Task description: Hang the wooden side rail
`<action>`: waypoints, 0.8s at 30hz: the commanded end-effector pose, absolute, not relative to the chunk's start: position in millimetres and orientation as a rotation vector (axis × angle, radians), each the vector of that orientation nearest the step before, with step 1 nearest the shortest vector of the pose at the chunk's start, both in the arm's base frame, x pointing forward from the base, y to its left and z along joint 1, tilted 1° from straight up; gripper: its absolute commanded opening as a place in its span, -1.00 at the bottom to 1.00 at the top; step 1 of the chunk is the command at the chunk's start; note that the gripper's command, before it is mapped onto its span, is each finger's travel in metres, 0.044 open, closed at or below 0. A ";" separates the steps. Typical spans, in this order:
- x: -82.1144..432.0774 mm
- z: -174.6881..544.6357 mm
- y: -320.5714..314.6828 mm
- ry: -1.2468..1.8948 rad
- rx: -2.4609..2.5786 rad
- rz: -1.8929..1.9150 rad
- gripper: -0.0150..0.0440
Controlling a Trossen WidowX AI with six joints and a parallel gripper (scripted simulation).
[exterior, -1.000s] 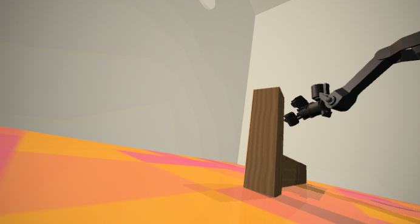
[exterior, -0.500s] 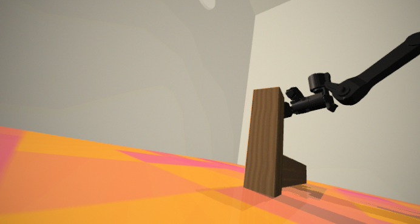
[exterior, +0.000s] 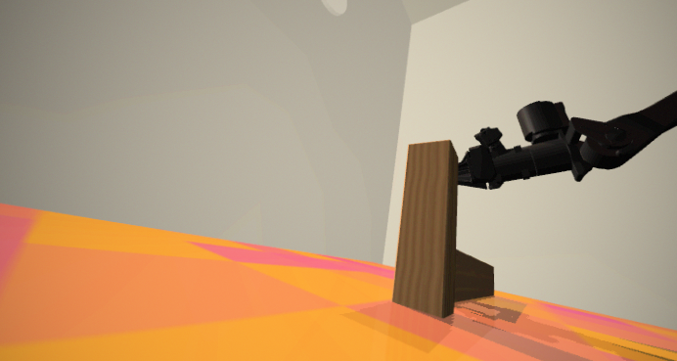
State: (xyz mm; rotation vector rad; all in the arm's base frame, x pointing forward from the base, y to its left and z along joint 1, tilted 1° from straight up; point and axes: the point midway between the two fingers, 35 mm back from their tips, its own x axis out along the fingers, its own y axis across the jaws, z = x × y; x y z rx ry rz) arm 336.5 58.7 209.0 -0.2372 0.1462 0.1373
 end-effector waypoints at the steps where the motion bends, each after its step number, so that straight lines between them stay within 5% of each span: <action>1: 314.1 190.0 83.9 0.176 -0.198 0.222 1.00; 24: 179.6 97.2 173.1 0.333 -0.032 0.697 1.00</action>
